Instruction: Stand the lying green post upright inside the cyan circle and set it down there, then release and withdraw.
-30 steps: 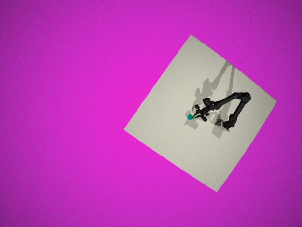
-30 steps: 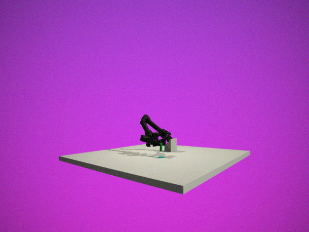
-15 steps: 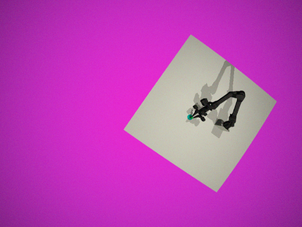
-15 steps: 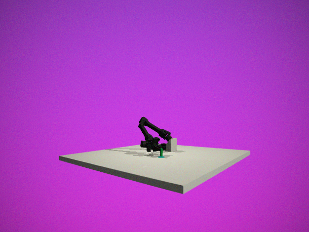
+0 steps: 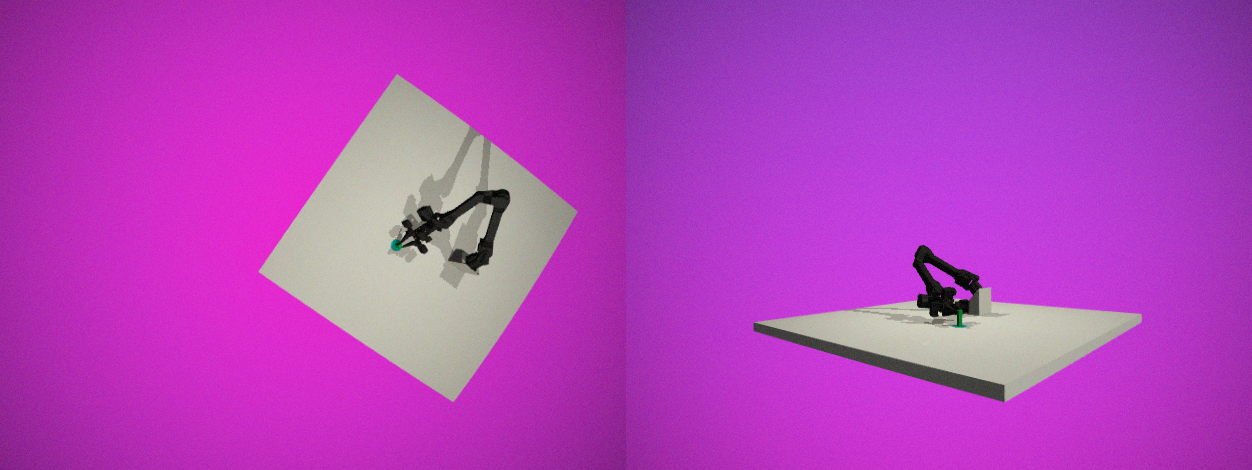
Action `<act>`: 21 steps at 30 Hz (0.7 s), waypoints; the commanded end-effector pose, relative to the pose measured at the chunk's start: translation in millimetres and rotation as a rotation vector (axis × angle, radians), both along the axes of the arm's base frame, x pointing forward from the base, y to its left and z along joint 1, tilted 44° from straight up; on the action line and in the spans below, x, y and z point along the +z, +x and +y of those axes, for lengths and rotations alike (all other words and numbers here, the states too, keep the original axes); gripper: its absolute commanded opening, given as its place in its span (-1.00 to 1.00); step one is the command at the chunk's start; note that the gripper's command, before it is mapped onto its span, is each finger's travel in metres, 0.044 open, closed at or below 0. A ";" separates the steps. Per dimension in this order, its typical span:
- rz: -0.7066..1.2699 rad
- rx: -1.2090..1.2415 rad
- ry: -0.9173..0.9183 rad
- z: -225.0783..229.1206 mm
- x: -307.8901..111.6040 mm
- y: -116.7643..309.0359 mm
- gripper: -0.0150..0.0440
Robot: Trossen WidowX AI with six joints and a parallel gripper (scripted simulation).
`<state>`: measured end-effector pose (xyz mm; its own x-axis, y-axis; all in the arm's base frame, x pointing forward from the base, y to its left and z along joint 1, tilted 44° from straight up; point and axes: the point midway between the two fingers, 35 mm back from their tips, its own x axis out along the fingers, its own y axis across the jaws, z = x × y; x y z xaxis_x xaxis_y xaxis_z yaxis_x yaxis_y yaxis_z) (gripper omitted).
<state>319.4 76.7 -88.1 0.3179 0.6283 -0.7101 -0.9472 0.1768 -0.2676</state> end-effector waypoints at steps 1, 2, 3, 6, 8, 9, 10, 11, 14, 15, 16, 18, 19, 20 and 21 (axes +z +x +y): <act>-0.005 0.005 0.004 0.3 0.7 1.2 0.12; -0.005 0.005 0.004 0.3 0.7 1.2 0.21; -0.005 0.005 0.004 0.3 0.7 1.2 0.30; -0.005 0.005 0.004 0.3 0.7 1.2 0.56; -0.005 0.005 0.004 0.3 0.7 1.2 0.74; -0.005 0.005 0.004 0.3 0.7 1.2 0.83; -0.005 0.005 0.004 0.3 0.7 1.2 0.86; -0.005 0.005 0.004 1.1 1.6 1.3 0.86; -0.007 0.007 0.003 12.6 14.0 1.7 0.86; -0.008 0.007 0.002 17.7 19.4 1.6 0.86; -0.009 0.008 0.003 22.8 24.8 1.3 0.86; -0.012 0.009 0.004 33.0 35.5 0.0 0.86; -0.013 0.009 0.005 38.1 40.9 -0.9 0.86; -0.014 0.010 0.007 43.2 46.2 -1.9 0.86; -0.016 0.010 0.009 48.3 51.5 -3.2 0.86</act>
<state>324.0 109.5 -50.7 0.3282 0.6383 -0.6963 -0.9421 0.1676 -0.2904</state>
